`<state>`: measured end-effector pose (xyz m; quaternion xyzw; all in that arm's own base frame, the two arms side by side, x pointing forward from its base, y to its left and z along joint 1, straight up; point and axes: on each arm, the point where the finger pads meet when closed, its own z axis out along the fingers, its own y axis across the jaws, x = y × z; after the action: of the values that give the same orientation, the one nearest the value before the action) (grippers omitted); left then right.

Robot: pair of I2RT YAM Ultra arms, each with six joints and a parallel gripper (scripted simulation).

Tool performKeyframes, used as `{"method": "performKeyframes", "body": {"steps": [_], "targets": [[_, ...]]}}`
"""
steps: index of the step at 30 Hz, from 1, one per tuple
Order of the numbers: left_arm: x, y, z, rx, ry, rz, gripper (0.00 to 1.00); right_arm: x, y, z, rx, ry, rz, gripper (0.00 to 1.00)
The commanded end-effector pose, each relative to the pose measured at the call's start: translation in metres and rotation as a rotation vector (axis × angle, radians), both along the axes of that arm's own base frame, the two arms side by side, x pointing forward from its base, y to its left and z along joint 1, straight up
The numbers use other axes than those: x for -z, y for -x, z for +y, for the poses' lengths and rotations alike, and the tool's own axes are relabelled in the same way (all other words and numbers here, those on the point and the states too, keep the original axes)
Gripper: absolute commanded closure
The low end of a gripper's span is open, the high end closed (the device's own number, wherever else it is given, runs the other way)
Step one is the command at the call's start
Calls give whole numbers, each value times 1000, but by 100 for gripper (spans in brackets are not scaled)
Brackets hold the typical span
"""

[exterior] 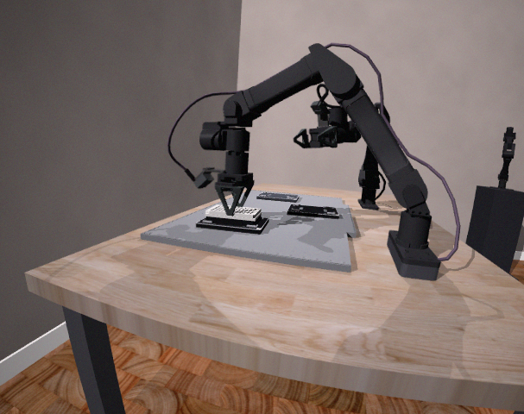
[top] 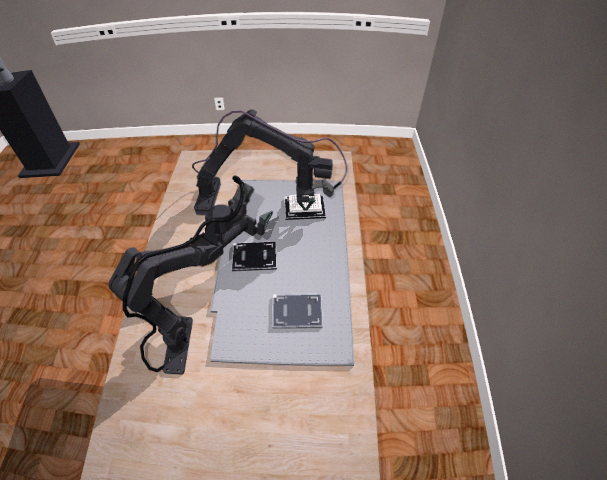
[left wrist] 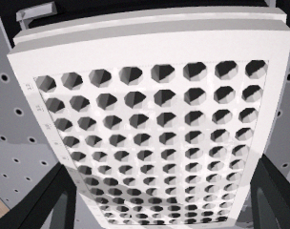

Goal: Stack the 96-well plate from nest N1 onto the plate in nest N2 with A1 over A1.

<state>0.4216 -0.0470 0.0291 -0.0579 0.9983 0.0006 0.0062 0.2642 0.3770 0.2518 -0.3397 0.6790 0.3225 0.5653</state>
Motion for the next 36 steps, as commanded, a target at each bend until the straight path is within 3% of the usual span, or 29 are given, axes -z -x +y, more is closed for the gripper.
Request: {"method": "performKeyframes", "body": {"steps": [1, 36], "targets": [[18, 1, 5, -5, 14, 4, 22, -15, 1, 3, 0, -40, -29, 0], [-17, 0, 4, -23, 4, 14, 22, -15, 1, 3, 0, -40, -29, 0]]}}
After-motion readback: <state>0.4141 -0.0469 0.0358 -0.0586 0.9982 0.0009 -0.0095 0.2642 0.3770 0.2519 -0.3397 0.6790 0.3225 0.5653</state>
